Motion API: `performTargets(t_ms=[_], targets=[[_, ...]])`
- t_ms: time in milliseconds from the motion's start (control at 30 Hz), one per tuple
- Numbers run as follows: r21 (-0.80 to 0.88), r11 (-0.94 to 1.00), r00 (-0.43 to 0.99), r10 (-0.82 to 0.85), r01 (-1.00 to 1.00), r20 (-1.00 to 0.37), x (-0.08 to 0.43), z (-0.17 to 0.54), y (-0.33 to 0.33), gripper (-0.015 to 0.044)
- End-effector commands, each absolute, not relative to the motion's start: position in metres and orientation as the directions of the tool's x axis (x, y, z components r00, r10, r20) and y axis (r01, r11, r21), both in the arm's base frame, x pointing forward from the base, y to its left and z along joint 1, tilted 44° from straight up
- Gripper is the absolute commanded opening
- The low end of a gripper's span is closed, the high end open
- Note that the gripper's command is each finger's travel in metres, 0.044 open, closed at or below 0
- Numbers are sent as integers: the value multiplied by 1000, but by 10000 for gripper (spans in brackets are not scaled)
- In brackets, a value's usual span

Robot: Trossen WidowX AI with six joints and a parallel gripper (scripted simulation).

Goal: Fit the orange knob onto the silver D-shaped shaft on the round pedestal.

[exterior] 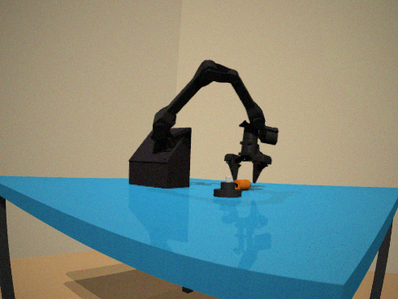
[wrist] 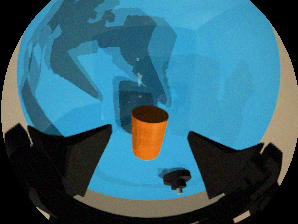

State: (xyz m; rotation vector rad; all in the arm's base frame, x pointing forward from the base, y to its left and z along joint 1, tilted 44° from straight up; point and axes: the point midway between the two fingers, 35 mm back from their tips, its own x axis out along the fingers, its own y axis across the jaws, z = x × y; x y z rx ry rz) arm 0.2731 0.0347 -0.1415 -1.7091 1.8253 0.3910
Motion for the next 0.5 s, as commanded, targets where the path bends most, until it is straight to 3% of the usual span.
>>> performTargets(t_ms=[0,300,467], targets=[[-178,120,10,-803,-977,-596,271,-147,29,440],[-178,120,10,-804,-977,-595,271,-155,20,440],[-178,120,10,-804,-977,-595,271,-155,20,309]])
